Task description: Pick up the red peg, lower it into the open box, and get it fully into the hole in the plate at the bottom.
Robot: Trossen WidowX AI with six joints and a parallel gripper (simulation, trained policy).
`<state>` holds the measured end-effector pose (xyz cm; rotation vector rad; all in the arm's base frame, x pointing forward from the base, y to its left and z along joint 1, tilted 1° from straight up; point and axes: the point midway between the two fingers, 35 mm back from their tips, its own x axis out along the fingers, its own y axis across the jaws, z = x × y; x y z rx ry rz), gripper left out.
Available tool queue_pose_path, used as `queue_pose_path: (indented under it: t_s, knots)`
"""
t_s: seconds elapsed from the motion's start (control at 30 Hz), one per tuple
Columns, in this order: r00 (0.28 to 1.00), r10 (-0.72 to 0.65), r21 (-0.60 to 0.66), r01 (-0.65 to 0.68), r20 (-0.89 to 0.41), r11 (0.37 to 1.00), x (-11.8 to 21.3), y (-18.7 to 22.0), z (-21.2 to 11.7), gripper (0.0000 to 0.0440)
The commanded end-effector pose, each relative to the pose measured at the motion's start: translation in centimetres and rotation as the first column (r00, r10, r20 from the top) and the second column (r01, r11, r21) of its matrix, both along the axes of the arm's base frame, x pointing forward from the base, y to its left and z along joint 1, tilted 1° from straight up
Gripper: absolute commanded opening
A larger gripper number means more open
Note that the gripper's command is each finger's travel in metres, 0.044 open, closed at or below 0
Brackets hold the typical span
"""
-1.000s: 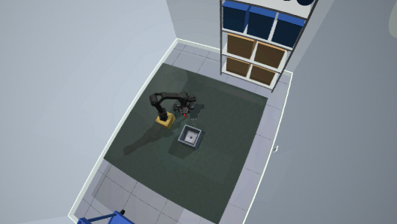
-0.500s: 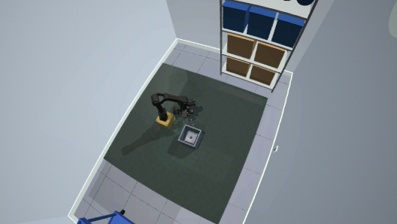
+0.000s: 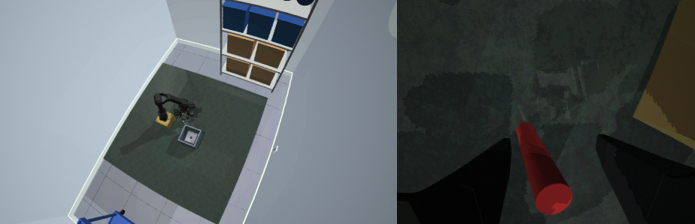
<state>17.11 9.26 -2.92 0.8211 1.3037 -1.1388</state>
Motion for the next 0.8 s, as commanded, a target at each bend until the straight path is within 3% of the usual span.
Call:
queue_pose_path:
  t_s: [0.0, 0.33, 0.77]
  knots:
    - [1.0, 0.002, -0.005, -0.002, 0.0, 1.0, 0.1, -0.1, -0.6, 0.0202]
    - [0.999, 0.036, 0.028, -0.037, 0.014, 0.999, 1.0, 0.7, -1.3, 0.002]
    - [0.995, -0.009, 0.078, 0.001, 0.096, 0.997, 2.8, 1.3, 1.2, 0.0]
